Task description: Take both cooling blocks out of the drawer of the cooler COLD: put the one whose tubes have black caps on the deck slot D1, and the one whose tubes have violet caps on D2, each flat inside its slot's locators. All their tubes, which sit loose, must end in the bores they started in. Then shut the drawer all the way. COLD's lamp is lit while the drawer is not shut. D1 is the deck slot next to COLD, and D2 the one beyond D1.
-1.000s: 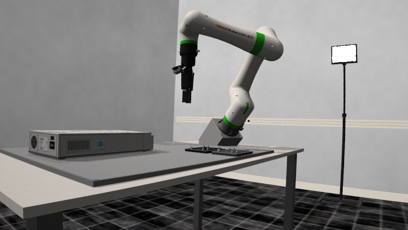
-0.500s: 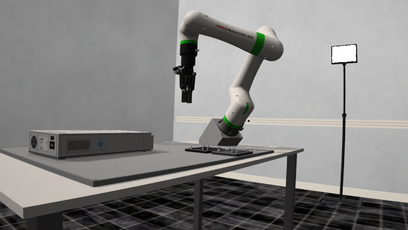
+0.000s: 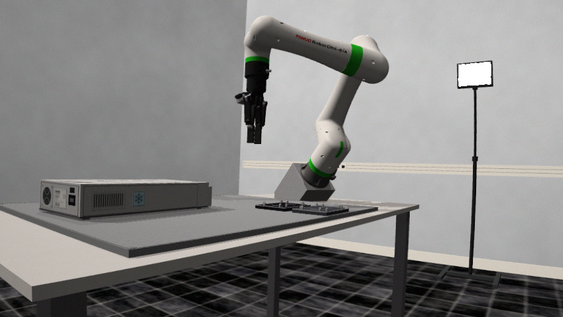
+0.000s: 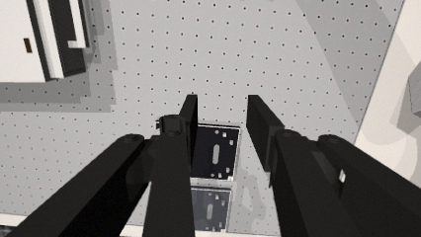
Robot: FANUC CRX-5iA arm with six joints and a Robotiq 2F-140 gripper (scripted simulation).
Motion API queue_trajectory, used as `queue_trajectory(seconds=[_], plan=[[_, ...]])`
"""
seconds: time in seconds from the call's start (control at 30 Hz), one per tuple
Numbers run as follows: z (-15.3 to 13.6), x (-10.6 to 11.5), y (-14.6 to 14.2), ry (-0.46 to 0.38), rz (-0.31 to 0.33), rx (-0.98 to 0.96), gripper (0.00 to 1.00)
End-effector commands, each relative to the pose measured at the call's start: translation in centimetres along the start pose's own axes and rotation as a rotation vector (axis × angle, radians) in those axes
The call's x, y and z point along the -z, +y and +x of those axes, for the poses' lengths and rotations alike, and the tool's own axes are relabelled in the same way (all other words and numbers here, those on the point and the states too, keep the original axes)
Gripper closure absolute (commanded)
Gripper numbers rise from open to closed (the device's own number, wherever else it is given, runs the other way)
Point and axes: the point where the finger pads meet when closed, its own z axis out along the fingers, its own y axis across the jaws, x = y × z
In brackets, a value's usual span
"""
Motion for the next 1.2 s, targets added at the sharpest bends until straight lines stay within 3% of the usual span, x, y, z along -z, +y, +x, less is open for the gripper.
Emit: queue_trajectory(seconds=[0.0,1.17], plan=[[0.3,-0.3,-0.6,0.001,0.001,0.0,0.66],[5.0,-6.0,-10.0,0.001,0.001,0.0,0.66]])
